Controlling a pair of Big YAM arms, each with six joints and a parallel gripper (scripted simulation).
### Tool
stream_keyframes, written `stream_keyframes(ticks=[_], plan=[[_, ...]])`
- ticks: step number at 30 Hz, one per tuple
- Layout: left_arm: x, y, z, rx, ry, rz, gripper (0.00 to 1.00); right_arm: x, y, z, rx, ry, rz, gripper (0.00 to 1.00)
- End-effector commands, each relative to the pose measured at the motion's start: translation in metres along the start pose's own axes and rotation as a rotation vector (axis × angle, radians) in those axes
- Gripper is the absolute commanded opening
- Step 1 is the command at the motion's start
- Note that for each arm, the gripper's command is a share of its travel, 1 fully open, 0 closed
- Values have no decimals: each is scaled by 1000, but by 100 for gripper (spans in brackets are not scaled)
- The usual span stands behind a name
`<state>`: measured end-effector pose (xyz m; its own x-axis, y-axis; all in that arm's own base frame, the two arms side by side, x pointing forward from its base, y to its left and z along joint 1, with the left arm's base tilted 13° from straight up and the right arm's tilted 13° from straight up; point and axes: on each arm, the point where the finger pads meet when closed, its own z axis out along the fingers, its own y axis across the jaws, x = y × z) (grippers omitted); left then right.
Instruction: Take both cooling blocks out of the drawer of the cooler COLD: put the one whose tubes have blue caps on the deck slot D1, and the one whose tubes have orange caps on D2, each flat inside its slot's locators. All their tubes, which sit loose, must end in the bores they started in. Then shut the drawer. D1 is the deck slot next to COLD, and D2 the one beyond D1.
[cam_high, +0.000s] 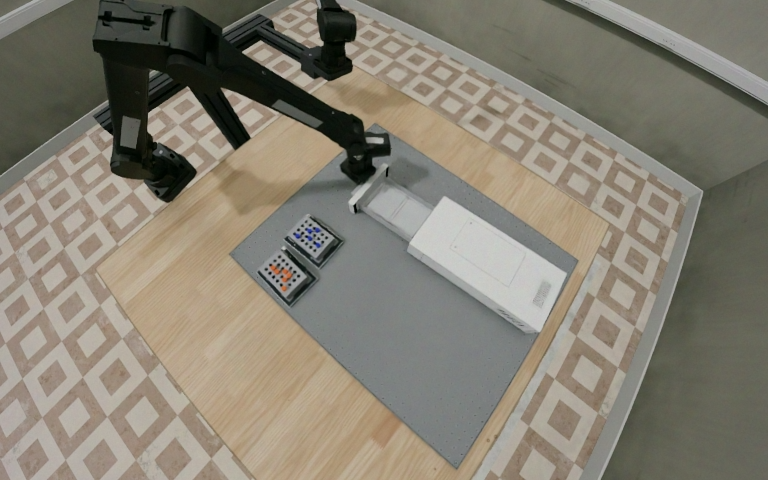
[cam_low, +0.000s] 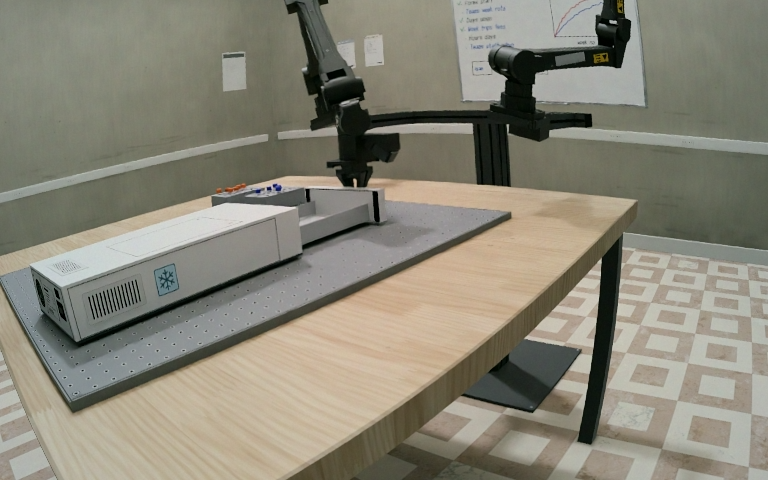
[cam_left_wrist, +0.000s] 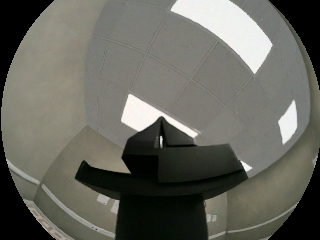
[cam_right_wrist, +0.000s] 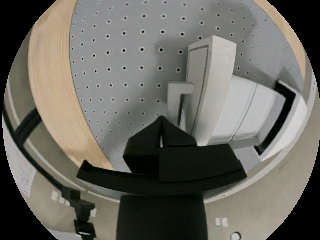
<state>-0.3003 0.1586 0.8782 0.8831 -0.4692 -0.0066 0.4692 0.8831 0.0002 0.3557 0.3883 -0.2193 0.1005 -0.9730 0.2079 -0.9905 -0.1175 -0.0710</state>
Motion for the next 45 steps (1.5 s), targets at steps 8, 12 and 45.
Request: stream_keyframes(ticks=[8,12,45], plan=[[24,1,8,2,35,-2,0,-9,-36,5,27,-18,8,0],[24,1,8,2,35,-2,0,-7,-40,5,21,-12,6,0],[24,1,8,2,35,-2,0,-6,-78,4,23,-12,6,0]])
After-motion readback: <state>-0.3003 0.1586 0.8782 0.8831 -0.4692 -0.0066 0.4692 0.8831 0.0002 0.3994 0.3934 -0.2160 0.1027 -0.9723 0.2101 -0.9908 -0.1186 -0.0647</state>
